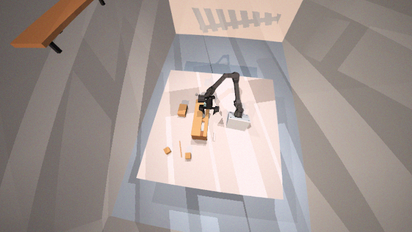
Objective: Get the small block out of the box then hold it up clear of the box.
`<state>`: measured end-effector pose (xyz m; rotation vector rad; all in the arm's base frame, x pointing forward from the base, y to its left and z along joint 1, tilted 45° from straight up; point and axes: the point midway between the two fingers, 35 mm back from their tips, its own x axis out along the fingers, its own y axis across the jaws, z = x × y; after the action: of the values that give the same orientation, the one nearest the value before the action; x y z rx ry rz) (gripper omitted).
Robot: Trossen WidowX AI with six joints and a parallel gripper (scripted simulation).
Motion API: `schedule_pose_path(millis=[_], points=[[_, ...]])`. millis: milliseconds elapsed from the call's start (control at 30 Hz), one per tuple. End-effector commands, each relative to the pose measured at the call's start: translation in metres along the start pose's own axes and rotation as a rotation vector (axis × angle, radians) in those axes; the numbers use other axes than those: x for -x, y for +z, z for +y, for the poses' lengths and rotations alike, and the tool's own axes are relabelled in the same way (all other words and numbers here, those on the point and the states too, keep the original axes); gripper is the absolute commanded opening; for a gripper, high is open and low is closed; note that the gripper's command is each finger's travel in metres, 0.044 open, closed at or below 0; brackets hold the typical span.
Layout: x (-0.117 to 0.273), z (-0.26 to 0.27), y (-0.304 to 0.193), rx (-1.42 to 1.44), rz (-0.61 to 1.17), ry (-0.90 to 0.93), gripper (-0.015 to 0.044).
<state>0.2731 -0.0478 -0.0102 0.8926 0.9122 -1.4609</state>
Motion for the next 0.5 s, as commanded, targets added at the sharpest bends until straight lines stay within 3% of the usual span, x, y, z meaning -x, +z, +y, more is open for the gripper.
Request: schedule_pose_path(millis=[0,467], points=[[-0.009,-0.002,0.001,0.007,-0.005,-0.011,0.0400],[-0.031,-0.003,0.006,0.007,-0.006,-0.012,0.0400]])
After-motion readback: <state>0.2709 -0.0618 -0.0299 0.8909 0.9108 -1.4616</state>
